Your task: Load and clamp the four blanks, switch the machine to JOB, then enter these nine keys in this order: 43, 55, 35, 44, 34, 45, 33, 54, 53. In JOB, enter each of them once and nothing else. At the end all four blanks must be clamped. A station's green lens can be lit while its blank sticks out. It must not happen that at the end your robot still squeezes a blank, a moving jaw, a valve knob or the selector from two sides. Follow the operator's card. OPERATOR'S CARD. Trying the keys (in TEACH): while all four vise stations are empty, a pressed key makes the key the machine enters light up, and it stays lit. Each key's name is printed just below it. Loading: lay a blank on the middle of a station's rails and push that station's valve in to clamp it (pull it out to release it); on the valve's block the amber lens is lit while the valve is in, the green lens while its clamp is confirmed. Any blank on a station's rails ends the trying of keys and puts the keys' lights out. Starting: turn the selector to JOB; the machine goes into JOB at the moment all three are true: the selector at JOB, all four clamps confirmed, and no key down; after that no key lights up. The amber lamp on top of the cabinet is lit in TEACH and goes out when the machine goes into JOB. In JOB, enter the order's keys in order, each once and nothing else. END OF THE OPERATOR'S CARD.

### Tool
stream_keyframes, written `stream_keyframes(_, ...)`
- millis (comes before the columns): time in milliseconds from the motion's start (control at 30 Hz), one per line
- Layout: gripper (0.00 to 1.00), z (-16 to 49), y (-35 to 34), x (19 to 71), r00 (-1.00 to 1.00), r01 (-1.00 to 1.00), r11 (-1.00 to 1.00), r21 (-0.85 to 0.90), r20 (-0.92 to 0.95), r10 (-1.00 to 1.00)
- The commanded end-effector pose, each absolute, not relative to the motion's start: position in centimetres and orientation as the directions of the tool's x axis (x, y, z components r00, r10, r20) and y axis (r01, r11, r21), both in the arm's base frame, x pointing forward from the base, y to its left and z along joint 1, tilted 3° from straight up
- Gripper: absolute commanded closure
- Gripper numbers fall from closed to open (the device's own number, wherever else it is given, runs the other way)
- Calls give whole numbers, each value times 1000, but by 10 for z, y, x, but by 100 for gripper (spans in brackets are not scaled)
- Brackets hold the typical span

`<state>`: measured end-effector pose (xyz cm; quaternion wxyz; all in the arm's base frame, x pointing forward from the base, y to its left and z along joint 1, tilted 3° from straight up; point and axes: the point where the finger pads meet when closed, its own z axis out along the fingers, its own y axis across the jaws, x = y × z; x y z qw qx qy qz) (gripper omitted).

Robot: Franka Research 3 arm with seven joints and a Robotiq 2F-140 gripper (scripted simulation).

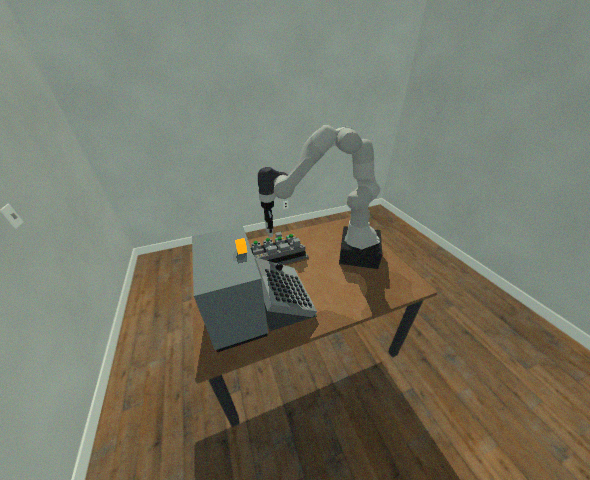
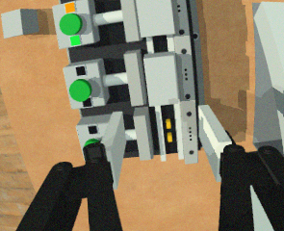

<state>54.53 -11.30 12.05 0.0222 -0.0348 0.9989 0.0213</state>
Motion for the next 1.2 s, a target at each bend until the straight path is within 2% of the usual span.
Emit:
stream_keyframes(0,60,125,-111,540,-994,-103,993,50,-33,-101)
stream_keyframes(233,60,126,-111,540,-994,-103,993,50,-33,-101)
stream_keyframes(267,100,126,-111,540,-994,-103,993,50,-33,-101)
stream_keyframes(1167,100,126,-111,540,-994,-103,993,50,-33,-101)
